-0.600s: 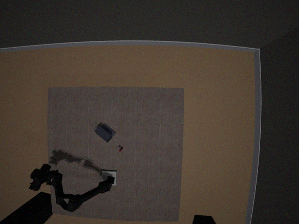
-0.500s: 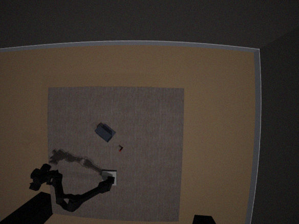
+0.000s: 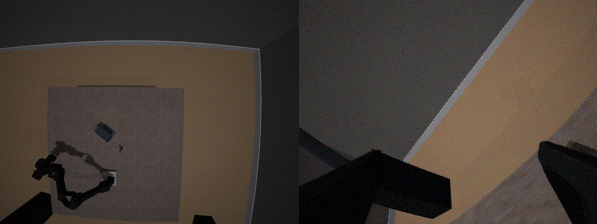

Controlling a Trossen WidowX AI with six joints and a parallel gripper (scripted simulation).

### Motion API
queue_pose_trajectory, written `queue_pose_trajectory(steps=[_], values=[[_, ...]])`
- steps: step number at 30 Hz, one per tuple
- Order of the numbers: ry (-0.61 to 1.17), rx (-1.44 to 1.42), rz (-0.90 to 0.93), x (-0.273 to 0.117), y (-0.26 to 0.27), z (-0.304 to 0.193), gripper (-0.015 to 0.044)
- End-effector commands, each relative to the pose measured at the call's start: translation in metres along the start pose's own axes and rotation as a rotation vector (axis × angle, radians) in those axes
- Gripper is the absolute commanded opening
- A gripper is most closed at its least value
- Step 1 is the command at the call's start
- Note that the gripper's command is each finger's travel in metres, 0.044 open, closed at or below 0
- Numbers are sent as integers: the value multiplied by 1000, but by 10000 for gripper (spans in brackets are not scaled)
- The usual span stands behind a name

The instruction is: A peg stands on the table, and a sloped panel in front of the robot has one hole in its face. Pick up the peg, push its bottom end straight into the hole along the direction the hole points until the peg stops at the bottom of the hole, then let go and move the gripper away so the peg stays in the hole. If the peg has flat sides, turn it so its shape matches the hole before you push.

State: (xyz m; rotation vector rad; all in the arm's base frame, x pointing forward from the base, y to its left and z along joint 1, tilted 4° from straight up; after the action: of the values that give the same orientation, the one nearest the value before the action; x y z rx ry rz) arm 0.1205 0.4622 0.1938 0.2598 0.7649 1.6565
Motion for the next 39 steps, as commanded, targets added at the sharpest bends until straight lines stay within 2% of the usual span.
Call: queue_pose_trajectory(steps=[1,19,39], values=[[-19,7,-61,-14,-12,13,440],[-45,115,-386,-89,-87,44,440],[-46,260,-720,-193,-145,55,440]])
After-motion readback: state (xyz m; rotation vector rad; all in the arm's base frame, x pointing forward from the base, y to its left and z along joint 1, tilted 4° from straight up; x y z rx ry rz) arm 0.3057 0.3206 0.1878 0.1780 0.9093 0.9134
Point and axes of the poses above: the point midway between the two fingers, 35 mm back from their tips, its own x axis out along the fingers, its own y axis across the jaws, z = x × y, the point moved 8 cm from there along -x, back along the fingers, and after that the axes turned 12 degrees about -x, right-handed, at the moved point
